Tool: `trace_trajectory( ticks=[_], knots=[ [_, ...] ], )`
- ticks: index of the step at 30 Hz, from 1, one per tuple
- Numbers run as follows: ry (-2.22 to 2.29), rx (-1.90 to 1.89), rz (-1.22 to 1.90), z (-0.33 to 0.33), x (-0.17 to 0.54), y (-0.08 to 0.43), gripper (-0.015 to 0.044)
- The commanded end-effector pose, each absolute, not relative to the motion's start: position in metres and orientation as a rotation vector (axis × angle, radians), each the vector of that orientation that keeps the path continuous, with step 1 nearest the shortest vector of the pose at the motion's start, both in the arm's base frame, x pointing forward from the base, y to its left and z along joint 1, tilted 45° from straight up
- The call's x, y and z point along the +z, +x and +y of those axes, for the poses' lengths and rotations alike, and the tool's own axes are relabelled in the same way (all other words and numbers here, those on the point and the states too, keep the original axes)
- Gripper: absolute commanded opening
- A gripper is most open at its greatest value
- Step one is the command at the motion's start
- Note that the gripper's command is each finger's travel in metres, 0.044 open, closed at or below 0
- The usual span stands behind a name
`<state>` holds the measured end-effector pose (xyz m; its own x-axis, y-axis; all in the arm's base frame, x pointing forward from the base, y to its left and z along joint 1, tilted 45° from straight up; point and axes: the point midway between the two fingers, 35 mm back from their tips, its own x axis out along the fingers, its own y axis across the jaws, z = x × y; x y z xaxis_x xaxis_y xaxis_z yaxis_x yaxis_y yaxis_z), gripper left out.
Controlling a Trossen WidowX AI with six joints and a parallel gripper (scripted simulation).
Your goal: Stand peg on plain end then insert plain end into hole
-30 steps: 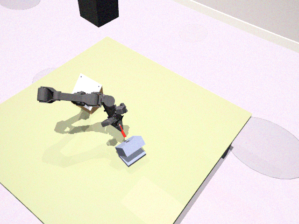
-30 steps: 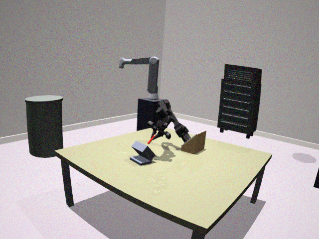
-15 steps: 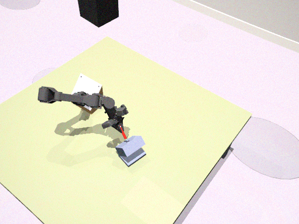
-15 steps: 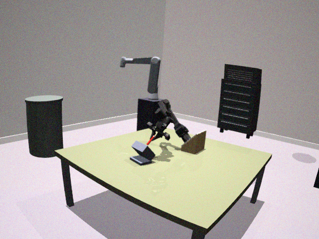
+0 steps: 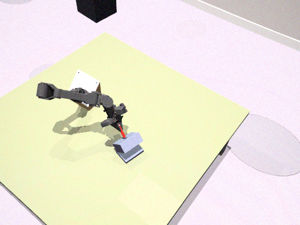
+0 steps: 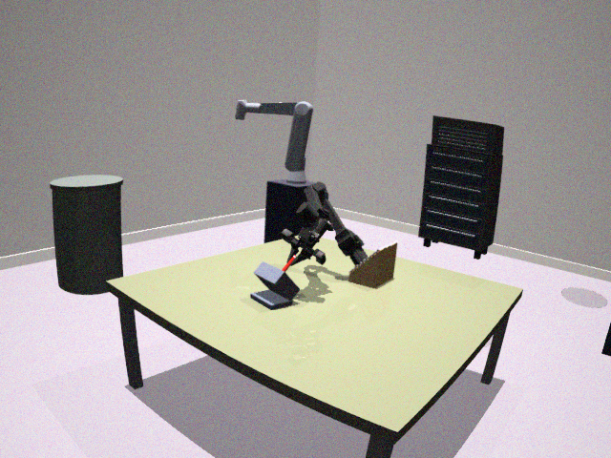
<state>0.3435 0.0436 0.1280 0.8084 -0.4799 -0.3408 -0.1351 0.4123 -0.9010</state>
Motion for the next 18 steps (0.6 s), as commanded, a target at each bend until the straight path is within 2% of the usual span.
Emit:
trace_trajectory(
  ticks=[1,18],
  knots=[
    [-1.143,-0.235,0.622,0.0442,0.1287,0.3431,0.0],
    [-1.143,-0.235,0.622,0.0446,0.126,0.3422,0.0]
  ],
)
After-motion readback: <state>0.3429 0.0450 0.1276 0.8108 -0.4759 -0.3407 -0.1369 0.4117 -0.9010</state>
